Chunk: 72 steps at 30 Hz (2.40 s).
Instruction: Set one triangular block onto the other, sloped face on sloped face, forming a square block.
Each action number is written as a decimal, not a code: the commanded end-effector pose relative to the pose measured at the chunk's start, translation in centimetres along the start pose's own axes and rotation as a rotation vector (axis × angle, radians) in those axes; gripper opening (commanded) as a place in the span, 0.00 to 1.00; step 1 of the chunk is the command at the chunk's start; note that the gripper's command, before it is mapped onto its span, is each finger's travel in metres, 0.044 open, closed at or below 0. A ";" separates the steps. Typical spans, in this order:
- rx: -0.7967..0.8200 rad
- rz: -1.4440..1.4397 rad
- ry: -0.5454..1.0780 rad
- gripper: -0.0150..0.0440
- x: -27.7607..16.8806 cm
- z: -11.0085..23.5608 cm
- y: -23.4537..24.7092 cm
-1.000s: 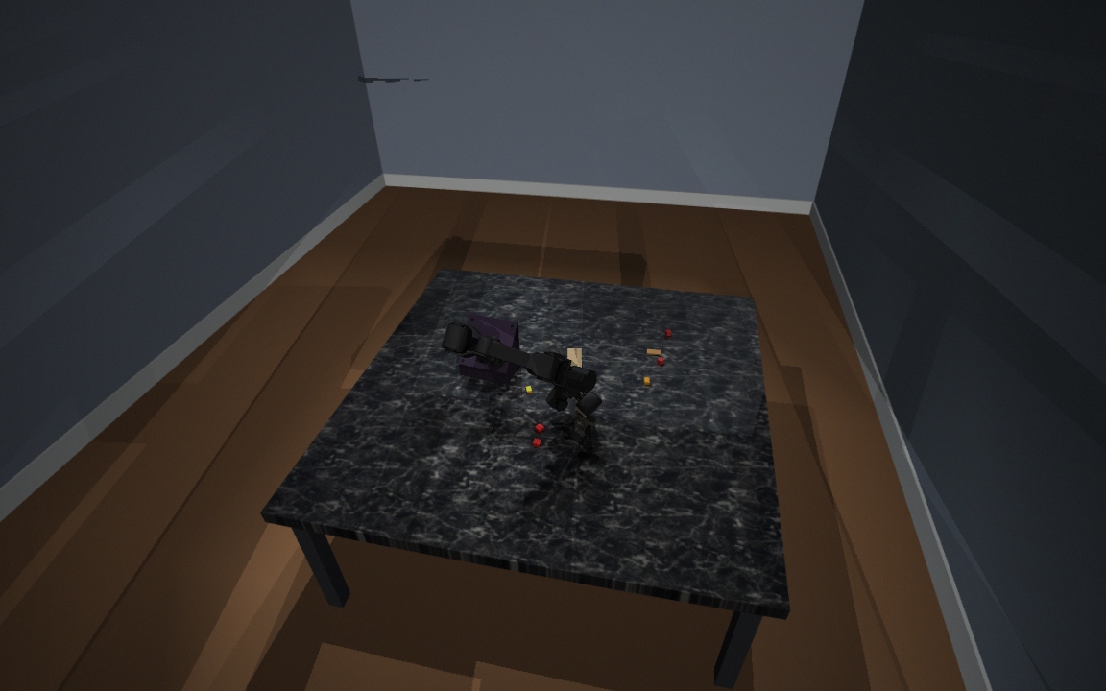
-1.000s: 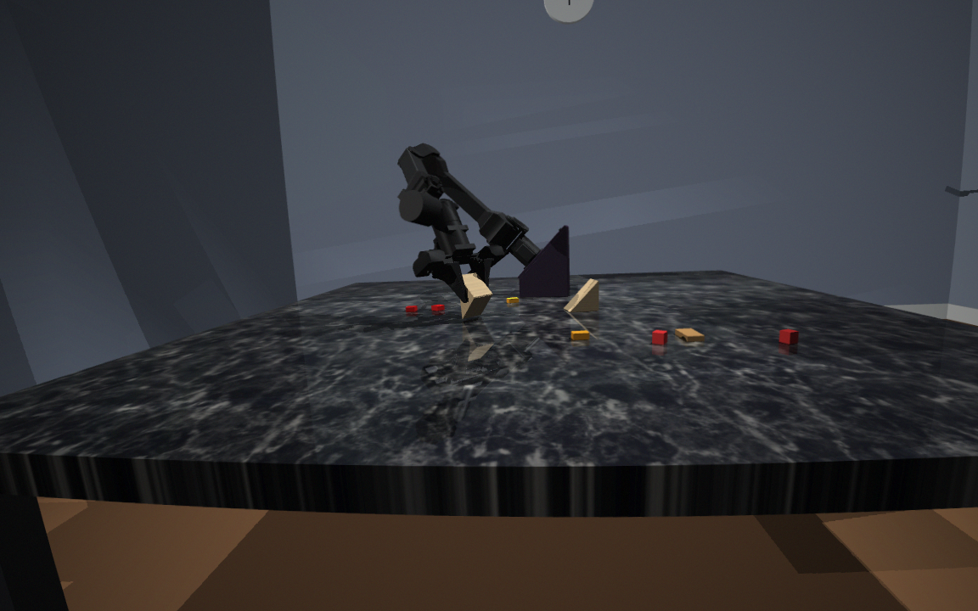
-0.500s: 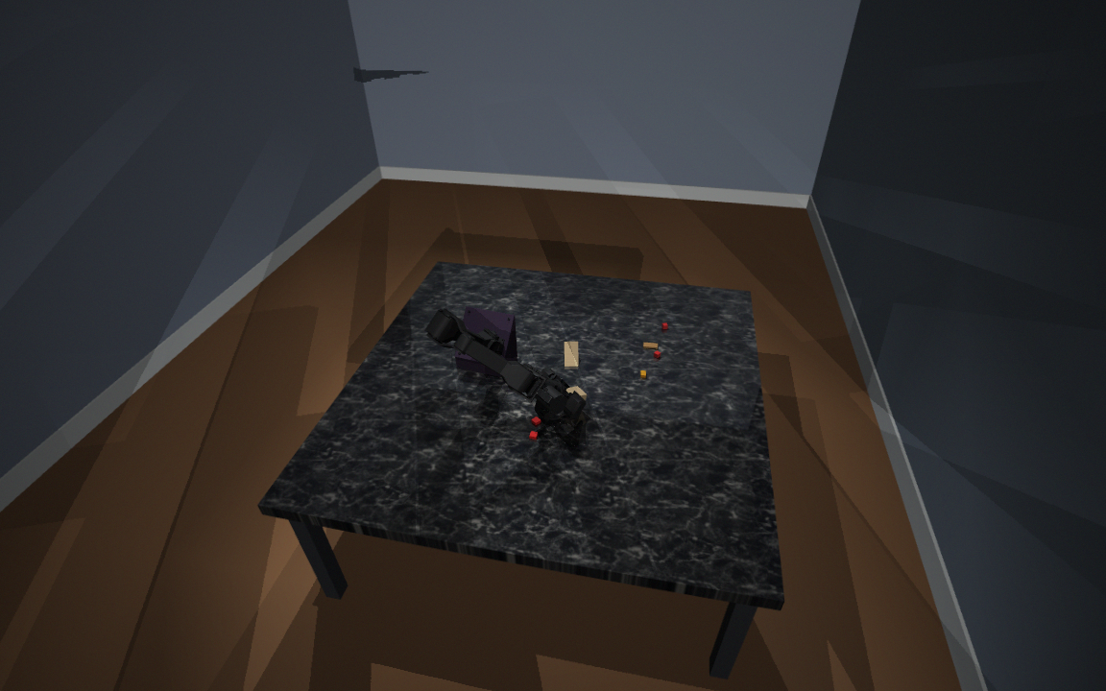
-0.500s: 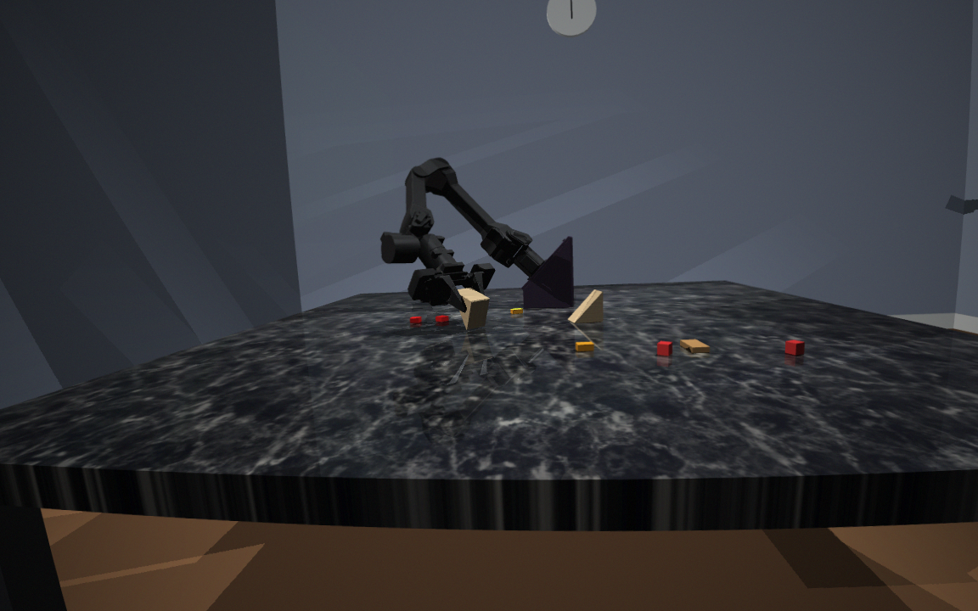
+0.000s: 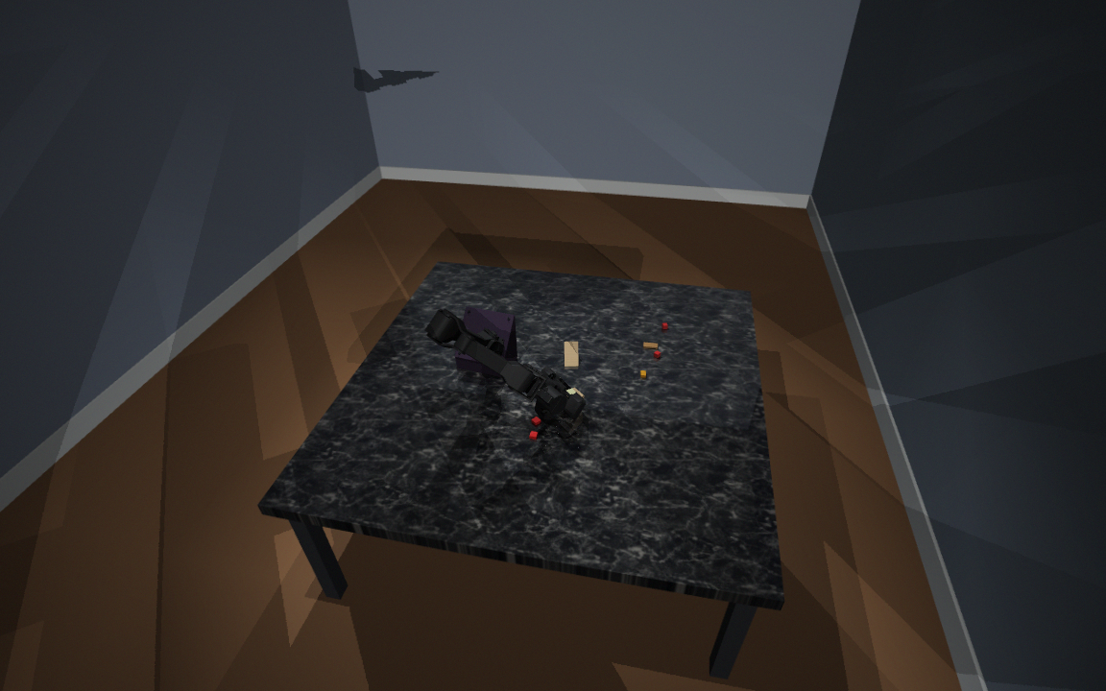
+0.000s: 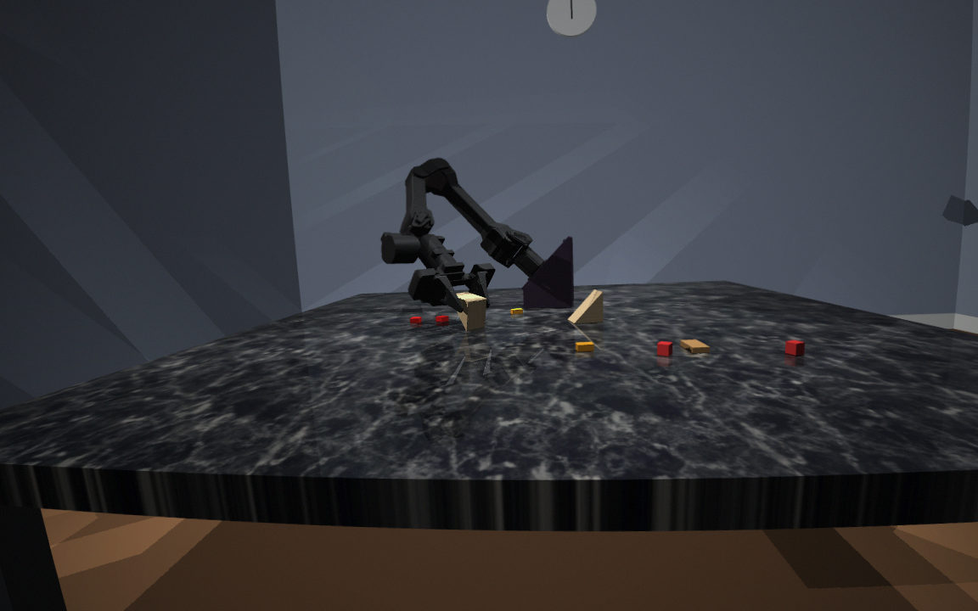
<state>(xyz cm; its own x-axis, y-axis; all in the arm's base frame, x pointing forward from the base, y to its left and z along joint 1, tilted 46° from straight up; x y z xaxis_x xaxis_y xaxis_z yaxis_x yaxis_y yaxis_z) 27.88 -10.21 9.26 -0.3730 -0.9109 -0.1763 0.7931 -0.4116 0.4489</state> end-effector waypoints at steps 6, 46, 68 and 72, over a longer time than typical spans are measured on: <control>0.001 -0.003 -0.003 1.00 0.0 0.0 0.0; -0.005 0.009 -0.116 1.00 3.8 7.1 0.6; -0.006 0.008 -0.115 1.00 4.3 1.8 0.0; -0.006 0.008 -0.115 1.00 4.3 1.8 0.0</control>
<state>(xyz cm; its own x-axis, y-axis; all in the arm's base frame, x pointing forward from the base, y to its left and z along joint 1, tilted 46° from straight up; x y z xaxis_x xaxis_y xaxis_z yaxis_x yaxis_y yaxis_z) 25.47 -14.04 10.14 -0.4140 -0.9073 -0.0734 0.8000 -0.4012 0.4461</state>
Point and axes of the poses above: the point midway between the two fingers, 35 mm back from their tips, its own z axis back along the fingers, its own y axis across the jaws, x = y × z, the point moved 3 cm from there along z, back along the fingers, and after that the axes turned 1 degree about z, right-handed, at the moved point
